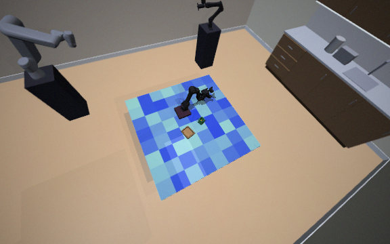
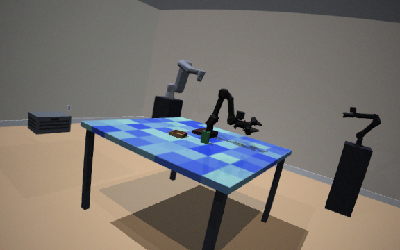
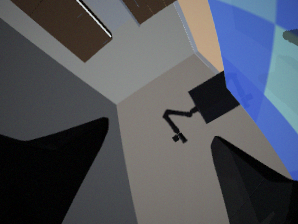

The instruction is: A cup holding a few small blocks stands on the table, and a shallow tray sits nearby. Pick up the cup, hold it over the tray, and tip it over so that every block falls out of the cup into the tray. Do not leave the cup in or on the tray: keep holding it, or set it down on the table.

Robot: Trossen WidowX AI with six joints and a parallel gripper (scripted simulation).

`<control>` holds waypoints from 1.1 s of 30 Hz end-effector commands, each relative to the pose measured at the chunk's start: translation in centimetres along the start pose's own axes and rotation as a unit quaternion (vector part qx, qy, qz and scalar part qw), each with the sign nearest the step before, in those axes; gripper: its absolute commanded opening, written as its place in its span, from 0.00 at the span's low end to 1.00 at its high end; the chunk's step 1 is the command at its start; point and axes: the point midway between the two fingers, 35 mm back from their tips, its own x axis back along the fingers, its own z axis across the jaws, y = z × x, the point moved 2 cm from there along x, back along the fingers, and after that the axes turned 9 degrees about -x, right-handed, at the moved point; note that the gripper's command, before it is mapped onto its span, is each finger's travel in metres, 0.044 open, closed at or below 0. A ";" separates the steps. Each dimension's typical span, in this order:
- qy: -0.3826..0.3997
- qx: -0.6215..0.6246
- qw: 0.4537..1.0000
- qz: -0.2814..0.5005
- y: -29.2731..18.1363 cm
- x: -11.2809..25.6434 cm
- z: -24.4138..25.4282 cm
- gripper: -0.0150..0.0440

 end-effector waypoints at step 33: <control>-0.002 0.378 0.795 -0.475 4.6 18.6 10.5 1.00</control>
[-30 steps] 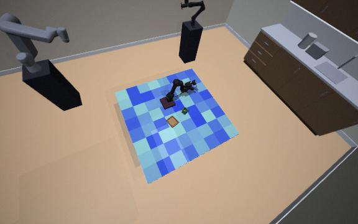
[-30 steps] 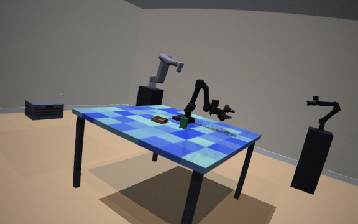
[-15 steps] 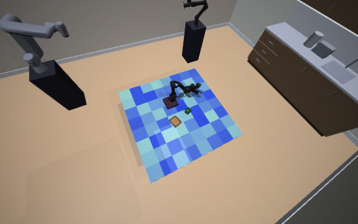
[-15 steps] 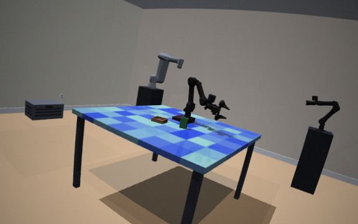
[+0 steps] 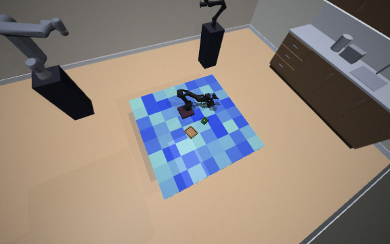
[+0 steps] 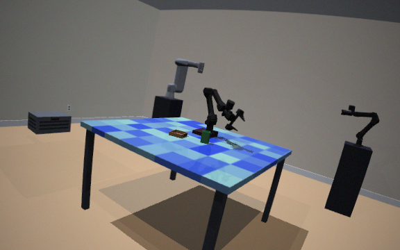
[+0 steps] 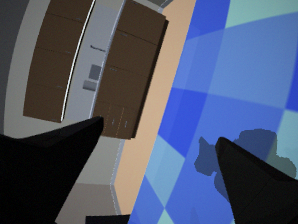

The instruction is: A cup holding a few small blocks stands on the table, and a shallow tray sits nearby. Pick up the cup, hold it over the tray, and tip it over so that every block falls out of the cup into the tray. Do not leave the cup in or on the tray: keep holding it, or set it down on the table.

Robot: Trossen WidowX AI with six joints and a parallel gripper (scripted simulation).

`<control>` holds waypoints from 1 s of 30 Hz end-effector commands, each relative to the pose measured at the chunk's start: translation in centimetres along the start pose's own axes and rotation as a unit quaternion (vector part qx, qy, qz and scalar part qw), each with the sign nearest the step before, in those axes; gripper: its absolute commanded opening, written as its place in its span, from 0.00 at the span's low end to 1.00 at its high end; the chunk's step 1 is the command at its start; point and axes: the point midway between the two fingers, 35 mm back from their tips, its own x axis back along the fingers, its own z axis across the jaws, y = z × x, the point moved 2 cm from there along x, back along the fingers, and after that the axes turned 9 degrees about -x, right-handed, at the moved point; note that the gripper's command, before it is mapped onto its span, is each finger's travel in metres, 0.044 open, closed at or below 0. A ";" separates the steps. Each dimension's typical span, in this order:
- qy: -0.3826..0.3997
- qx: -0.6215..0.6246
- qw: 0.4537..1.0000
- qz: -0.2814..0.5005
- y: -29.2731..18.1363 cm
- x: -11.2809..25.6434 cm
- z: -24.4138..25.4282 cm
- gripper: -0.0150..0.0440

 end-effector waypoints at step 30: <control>-0.359 0.385 0.823 -0.213 9.8 16.9 -8.8 1.00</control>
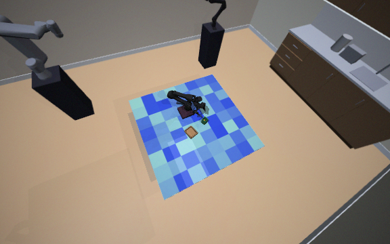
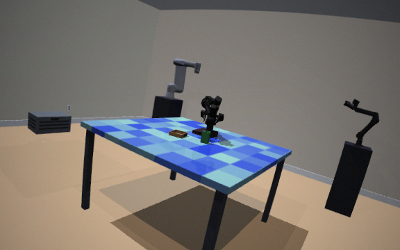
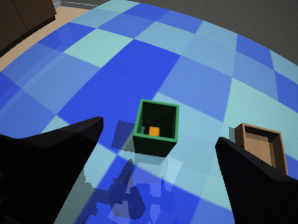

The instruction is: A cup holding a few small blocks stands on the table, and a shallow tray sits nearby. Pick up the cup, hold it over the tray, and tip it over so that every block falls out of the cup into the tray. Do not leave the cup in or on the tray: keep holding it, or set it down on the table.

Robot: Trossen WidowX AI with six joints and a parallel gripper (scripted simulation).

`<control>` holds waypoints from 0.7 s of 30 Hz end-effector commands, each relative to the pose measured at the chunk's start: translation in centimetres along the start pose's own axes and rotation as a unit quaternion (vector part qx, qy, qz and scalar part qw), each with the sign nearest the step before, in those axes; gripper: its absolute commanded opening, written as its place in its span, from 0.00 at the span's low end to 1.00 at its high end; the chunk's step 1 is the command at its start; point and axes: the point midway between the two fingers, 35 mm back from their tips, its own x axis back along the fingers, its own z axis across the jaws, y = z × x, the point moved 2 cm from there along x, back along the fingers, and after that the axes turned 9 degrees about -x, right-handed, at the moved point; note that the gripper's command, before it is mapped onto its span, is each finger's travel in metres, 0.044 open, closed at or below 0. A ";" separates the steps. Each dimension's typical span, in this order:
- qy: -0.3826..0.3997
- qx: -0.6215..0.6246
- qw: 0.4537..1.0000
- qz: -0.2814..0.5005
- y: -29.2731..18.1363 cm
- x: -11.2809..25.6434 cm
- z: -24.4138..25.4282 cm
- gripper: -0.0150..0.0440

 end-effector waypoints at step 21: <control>-0.010 0.013 1.000 -0.001 -5.7 -3.9 -1.6 1.00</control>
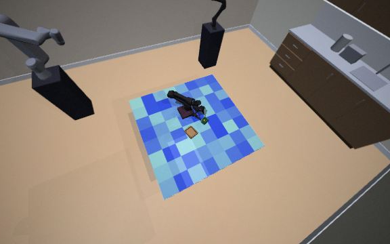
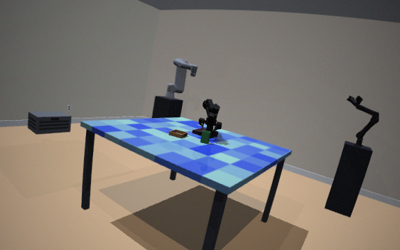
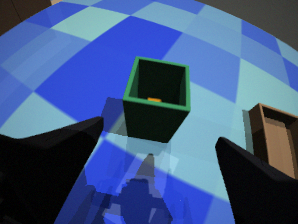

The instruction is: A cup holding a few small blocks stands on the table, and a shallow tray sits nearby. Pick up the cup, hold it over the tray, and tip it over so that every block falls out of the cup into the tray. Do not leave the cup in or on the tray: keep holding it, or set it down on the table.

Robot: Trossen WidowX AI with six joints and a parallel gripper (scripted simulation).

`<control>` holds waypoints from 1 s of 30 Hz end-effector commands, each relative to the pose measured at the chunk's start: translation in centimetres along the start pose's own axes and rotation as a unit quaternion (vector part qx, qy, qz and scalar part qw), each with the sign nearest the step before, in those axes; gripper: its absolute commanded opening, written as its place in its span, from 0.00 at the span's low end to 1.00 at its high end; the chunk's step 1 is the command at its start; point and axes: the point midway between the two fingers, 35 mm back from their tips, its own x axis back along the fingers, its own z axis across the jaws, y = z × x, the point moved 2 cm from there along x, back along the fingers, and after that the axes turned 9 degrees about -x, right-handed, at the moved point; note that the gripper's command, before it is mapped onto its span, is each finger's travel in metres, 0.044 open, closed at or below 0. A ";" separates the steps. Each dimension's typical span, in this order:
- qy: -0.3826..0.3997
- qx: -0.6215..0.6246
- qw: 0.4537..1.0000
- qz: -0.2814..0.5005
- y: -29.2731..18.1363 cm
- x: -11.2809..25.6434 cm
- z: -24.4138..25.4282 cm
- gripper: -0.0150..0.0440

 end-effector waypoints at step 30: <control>0.003 0.001 1.000 -0.006 0.1 -4.6 0.1 1.00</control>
